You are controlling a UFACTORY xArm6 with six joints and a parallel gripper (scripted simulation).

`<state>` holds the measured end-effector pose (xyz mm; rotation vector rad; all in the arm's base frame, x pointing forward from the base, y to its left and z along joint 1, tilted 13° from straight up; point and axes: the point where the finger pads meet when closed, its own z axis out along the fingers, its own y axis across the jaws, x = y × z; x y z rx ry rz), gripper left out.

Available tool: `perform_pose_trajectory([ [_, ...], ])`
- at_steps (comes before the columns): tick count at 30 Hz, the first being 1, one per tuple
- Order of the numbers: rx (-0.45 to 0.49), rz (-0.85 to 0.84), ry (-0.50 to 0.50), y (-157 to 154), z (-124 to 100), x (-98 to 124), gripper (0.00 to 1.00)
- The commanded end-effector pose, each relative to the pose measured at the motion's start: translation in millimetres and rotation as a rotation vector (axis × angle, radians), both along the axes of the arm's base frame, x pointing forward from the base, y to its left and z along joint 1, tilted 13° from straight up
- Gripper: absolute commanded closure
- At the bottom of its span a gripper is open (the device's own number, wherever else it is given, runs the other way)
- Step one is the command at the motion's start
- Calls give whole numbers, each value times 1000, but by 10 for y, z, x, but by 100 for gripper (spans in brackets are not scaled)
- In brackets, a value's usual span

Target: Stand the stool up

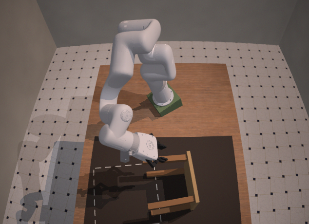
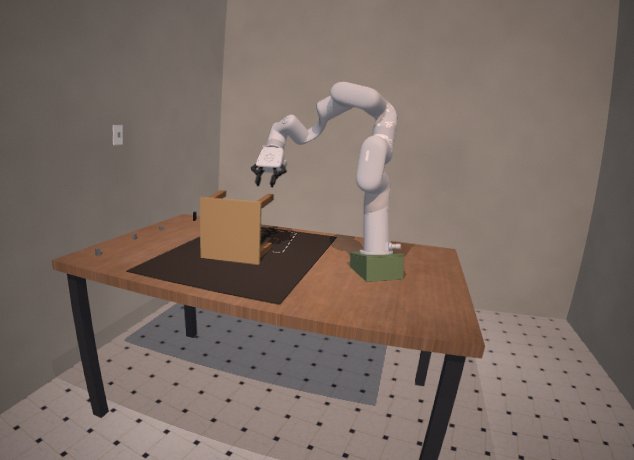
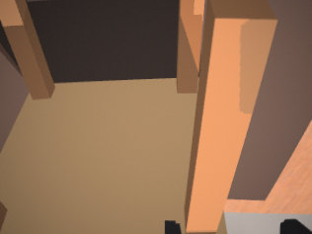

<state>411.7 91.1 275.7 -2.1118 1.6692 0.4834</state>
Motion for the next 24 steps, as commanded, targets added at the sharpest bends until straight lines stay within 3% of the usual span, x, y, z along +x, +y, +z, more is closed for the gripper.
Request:
perform_pose_trajectory([
  [1, 0, 0, -3, 41, 245, -26, 44],
  [10, 0, 0, -3, 81, 464, -58, 44],
  [16, 0, 0, -3, 86, 492, -62, 44],
  [17, 0, 0, -3, 86, 492, -62, 55],
  [24, -12, -15, 5, 80, 471, -59, 55],
])
